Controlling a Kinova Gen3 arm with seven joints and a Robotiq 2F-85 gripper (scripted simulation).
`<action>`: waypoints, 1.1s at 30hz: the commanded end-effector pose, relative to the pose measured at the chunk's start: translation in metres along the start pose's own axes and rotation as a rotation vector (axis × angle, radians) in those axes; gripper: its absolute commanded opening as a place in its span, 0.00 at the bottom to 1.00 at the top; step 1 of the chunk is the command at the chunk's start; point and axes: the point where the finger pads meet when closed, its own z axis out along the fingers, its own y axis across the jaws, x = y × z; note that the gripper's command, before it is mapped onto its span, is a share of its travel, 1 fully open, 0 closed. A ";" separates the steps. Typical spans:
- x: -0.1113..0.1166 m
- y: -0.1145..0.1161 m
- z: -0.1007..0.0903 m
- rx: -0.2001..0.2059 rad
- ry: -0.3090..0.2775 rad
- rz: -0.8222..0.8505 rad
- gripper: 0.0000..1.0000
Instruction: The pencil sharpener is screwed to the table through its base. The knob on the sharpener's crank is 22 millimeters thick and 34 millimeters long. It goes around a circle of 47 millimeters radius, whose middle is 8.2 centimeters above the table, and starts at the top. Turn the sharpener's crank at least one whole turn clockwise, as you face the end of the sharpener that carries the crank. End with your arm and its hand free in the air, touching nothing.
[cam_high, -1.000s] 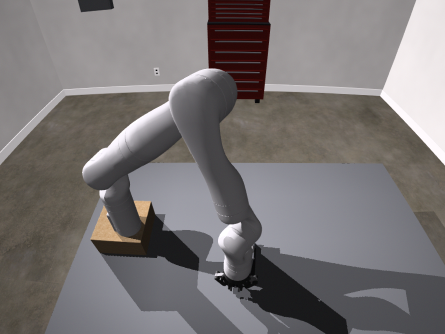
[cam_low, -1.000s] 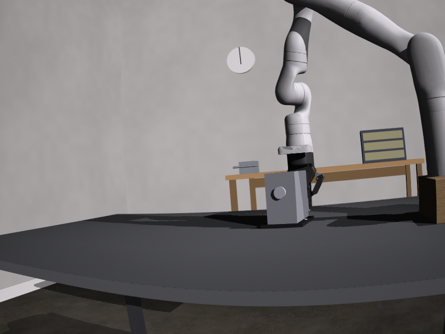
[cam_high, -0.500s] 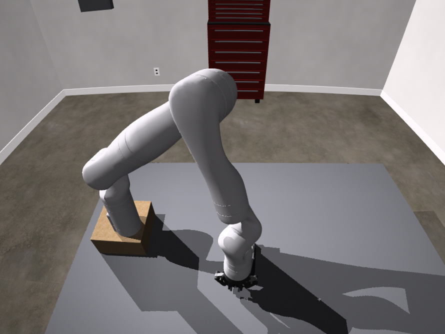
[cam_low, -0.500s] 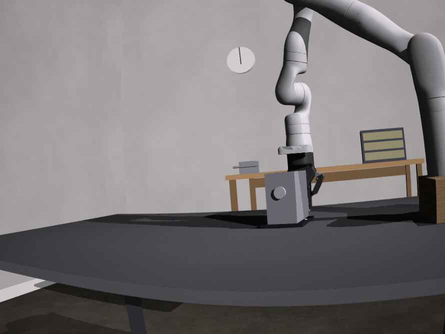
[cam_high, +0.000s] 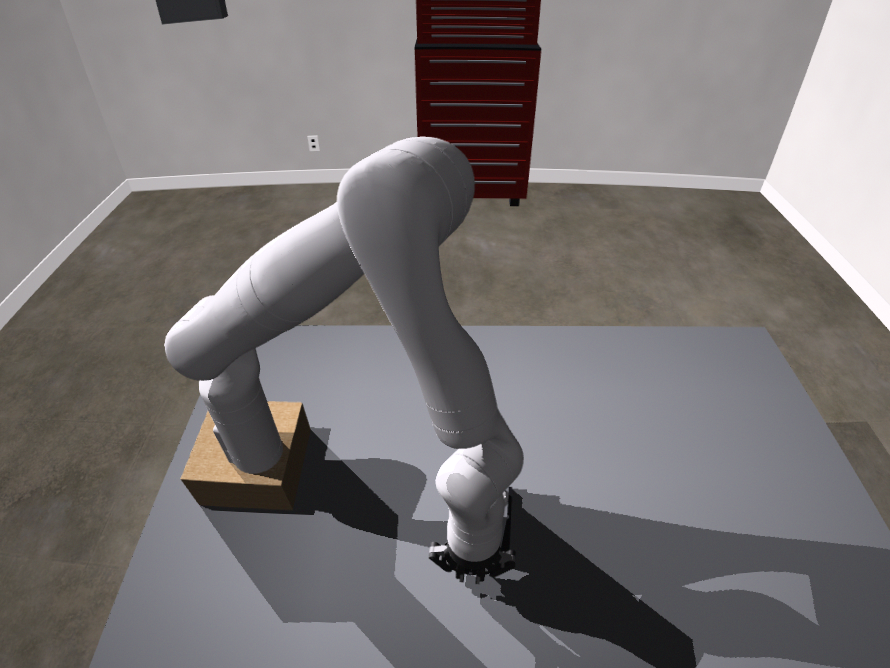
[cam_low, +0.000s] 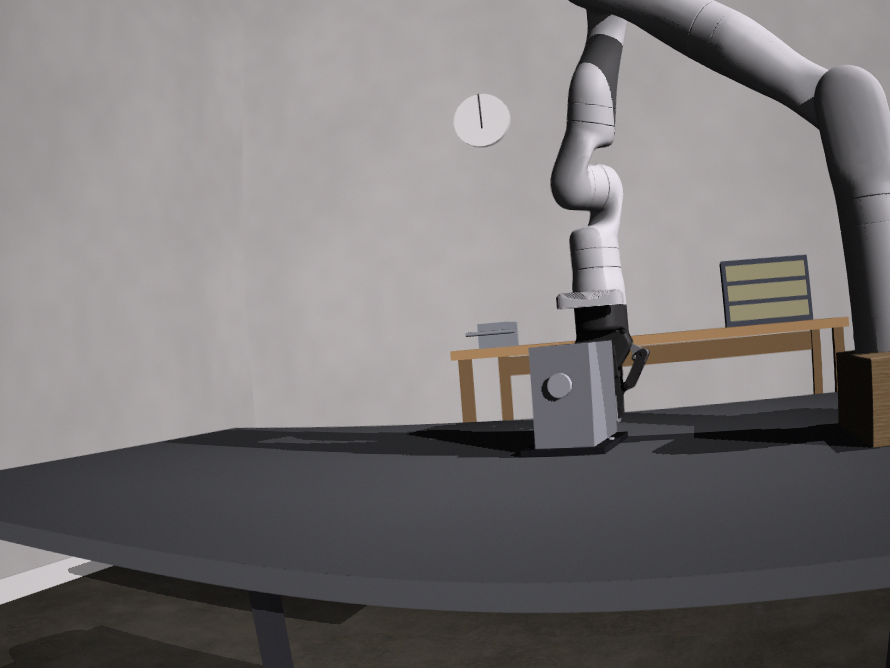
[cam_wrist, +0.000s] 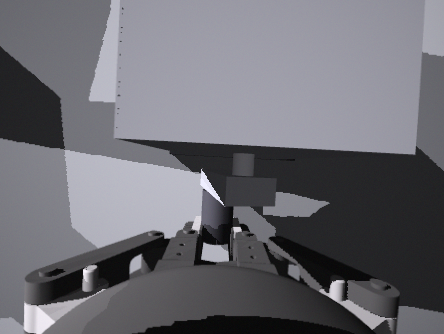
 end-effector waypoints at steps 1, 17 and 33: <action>0.000 -0.001 -0.001 0.000 0.000 0.000 0.00; 0.000 -0.017 -0.009 0.000 0.000 0.000 0.00; 0.000 -0.036 -0.040 0.000 0.000 0.000 0.00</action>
